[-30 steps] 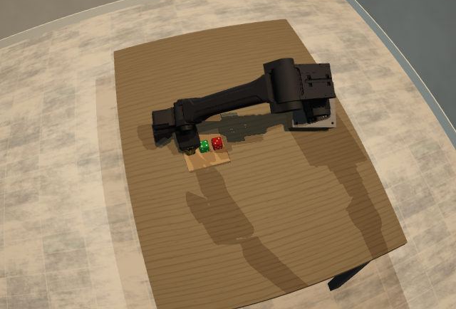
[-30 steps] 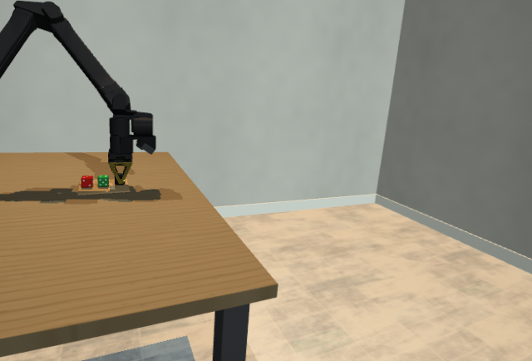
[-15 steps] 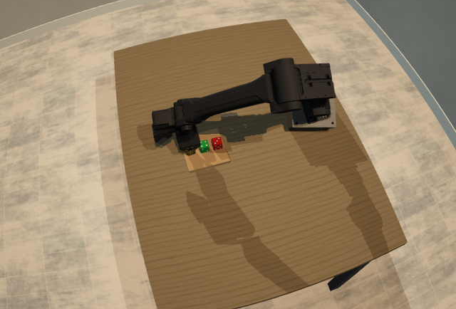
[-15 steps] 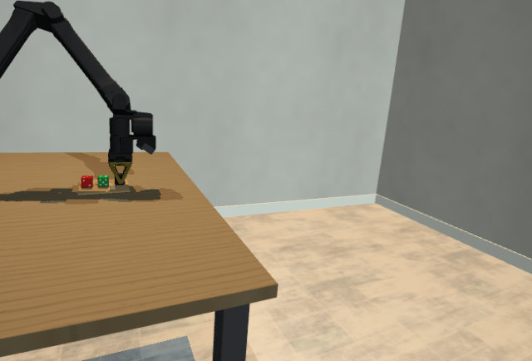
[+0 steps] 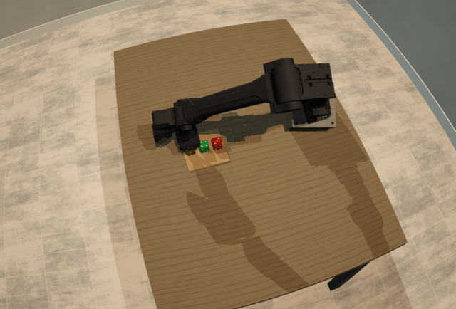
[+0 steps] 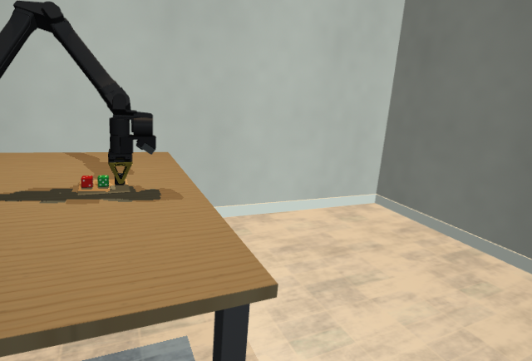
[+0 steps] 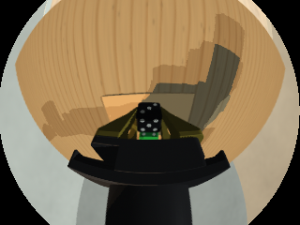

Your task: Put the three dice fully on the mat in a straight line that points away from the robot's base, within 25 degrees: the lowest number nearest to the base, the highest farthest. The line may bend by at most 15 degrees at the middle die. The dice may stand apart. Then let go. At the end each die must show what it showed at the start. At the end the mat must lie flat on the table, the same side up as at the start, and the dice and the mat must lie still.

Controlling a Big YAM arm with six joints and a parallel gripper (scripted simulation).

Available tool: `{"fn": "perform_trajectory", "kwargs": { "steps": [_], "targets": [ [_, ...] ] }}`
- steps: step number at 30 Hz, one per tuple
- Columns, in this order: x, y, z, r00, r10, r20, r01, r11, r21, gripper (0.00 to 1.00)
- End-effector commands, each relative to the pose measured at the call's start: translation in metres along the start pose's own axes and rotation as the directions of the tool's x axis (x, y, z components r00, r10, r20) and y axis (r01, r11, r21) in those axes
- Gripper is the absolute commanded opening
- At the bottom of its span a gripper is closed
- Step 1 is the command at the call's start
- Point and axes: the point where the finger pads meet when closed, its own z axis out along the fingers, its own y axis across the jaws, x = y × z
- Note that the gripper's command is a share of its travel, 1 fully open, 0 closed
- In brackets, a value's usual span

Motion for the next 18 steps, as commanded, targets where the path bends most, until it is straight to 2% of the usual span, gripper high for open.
{"fn": "perform_trajectory", "kwargs": {
  "steps": [1, 18],
  "targets": [
    [-0.0023, -0.0077, 0.0009, 1.0, 0.02, 0.006, -0.02, 1.0, 0.004, 0.26],
    [-0.0118, -0.0076, -0.0029, 1.0, 0.012, 0.017, -0.012, 1.0, 0.006, 0.26]
  ]
}}
